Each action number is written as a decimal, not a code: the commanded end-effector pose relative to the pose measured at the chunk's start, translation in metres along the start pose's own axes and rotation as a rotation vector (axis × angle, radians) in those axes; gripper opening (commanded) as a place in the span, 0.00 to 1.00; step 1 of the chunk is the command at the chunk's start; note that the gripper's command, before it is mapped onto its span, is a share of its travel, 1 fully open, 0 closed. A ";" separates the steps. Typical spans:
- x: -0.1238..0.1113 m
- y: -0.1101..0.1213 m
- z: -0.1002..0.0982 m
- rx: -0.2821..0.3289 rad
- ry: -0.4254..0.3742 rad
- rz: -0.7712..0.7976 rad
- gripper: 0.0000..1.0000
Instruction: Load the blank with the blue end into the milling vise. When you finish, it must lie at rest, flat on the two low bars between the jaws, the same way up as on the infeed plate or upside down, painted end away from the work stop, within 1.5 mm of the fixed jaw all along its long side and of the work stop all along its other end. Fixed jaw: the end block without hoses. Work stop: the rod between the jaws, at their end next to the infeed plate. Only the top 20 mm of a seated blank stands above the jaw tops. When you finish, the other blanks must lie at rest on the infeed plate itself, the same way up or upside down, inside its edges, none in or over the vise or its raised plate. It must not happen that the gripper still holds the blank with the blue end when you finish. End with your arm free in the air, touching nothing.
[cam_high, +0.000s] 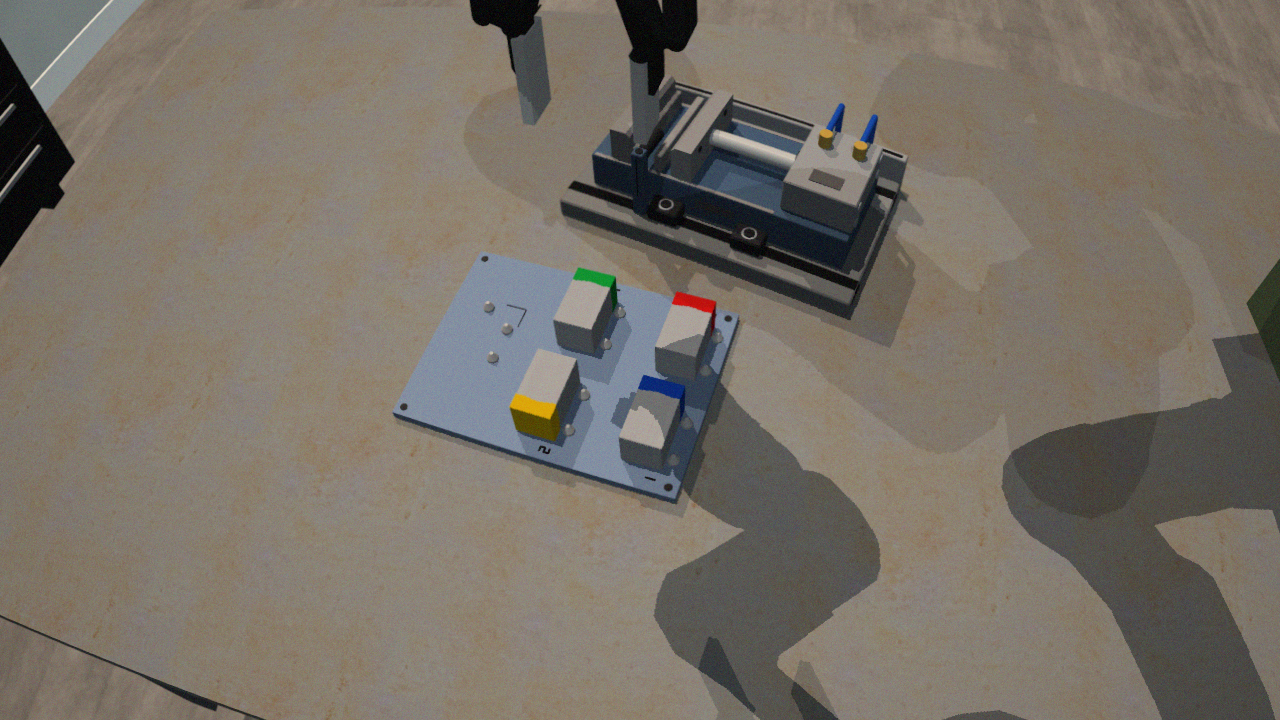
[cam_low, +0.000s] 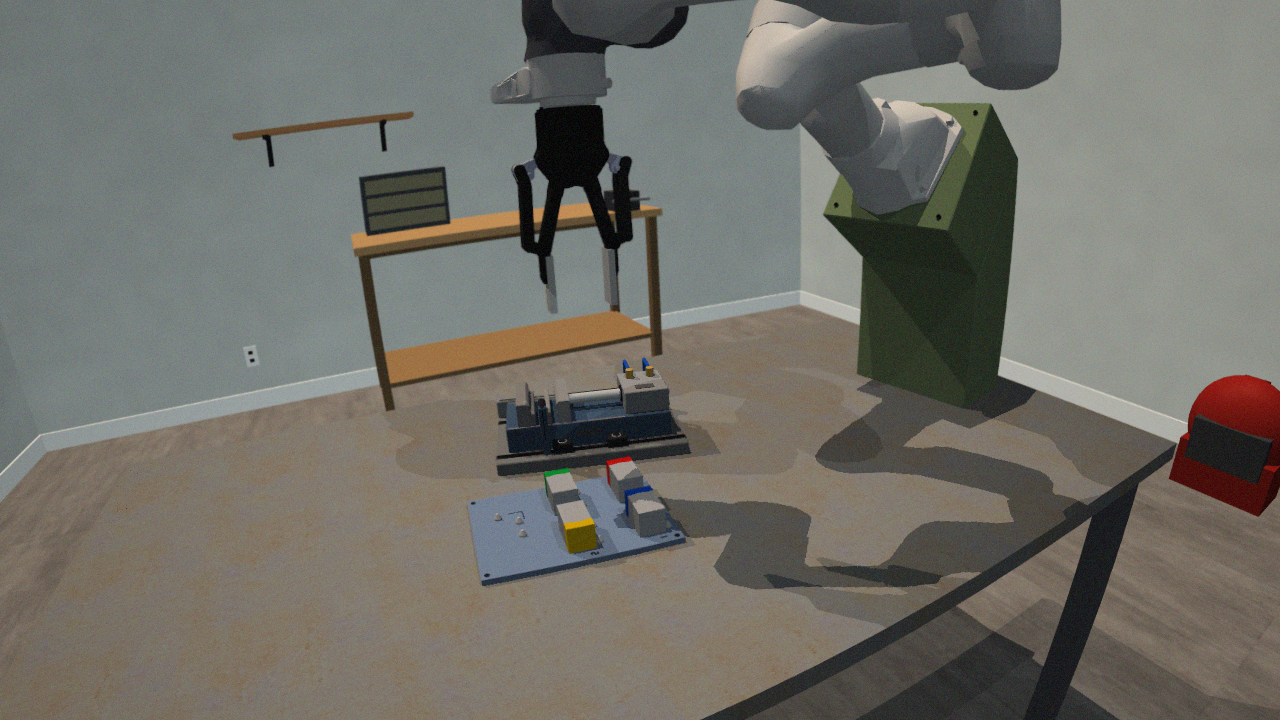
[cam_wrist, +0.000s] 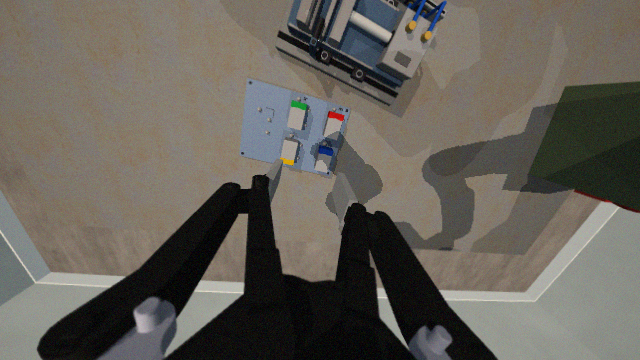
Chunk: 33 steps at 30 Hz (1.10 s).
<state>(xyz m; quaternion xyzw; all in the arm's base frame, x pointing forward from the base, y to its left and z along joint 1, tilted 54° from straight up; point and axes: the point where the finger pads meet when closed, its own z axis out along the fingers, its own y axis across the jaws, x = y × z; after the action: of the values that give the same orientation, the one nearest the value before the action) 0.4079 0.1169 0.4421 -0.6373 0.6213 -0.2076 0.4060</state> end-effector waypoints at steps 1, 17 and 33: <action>0.000 0.000 0.000 0.000 0.000 0.000 0.43; 0.000 0.000 0.000 0.000 0.000 0.000 0.43; -0.011 0.012 0.047 0.002 -0.001 0.015 0.43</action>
<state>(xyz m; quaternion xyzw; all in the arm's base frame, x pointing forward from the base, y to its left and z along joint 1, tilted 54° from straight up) 0.4312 0.1394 0.4051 -0.6425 0.6214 -0.2058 0.3984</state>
